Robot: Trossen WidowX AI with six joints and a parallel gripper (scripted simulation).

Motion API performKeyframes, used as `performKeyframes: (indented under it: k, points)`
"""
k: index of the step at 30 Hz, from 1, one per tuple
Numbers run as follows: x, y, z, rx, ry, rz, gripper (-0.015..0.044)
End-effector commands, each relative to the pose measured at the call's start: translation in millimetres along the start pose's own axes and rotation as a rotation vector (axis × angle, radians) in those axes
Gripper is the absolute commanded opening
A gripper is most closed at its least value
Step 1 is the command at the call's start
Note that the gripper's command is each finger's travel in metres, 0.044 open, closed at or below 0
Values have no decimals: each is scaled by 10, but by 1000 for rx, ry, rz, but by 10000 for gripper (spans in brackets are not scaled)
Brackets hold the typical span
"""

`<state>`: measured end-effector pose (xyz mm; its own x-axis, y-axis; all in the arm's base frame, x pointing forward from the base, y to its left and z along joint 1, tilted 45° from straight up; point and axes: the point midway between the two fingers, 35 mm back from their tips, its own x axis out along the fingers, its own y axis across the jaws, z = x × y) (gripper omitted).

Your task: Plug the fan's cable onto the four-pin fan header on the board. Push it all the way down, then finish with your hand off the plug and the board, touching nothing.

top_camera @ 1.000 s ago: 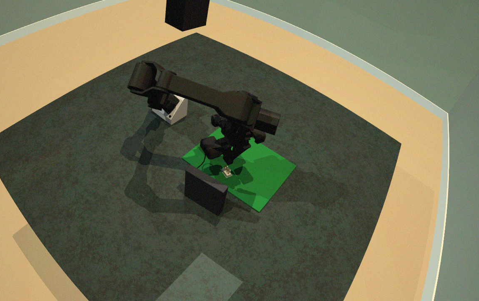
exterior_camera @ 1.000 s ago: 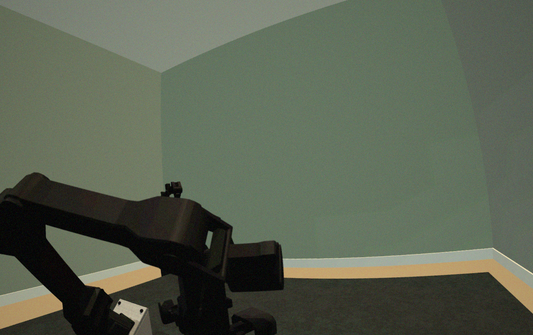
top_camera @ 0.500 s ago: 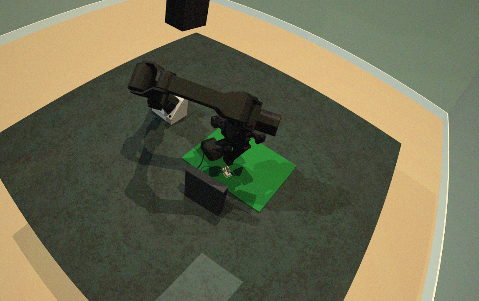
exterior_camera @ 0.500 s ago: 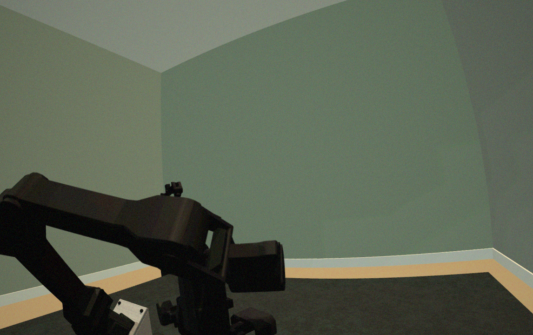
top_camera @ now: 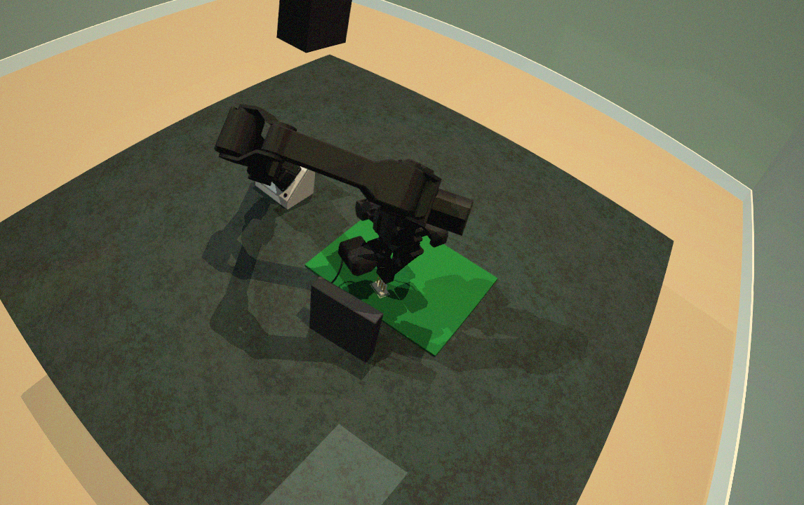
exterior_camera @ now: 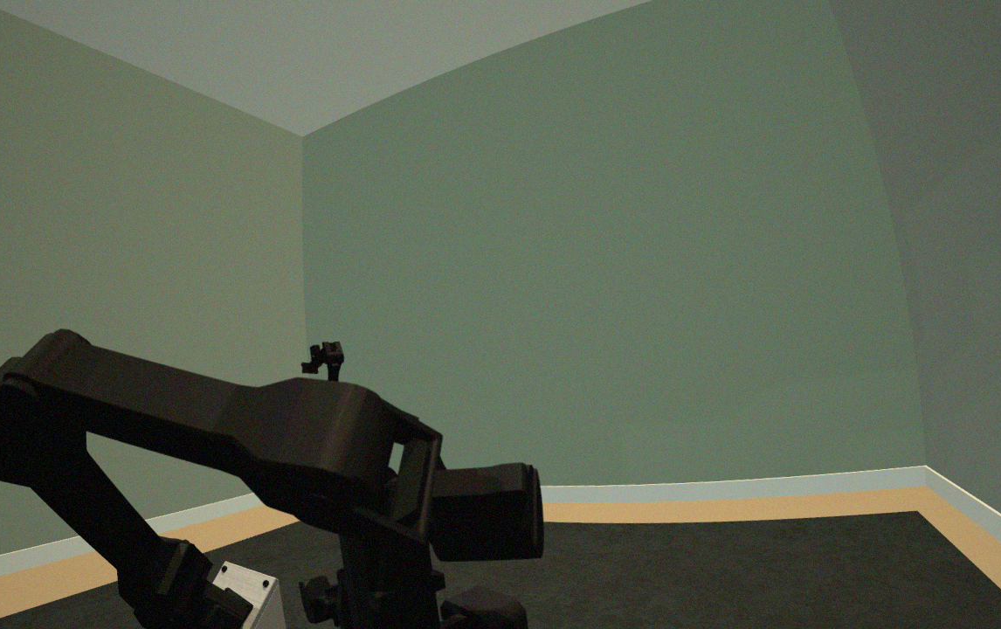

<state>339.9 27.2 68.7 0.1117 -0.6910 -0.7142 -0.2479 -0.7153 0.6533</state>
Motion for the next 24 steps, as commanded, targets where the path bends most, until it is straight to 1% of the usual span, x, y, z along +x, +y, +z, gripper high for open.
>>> performKeyframes:
  k: [1,24]
  points:
    - [138,18,15,-8,-5,9,0]
    - [138,10,38,-6,-5,9,0]
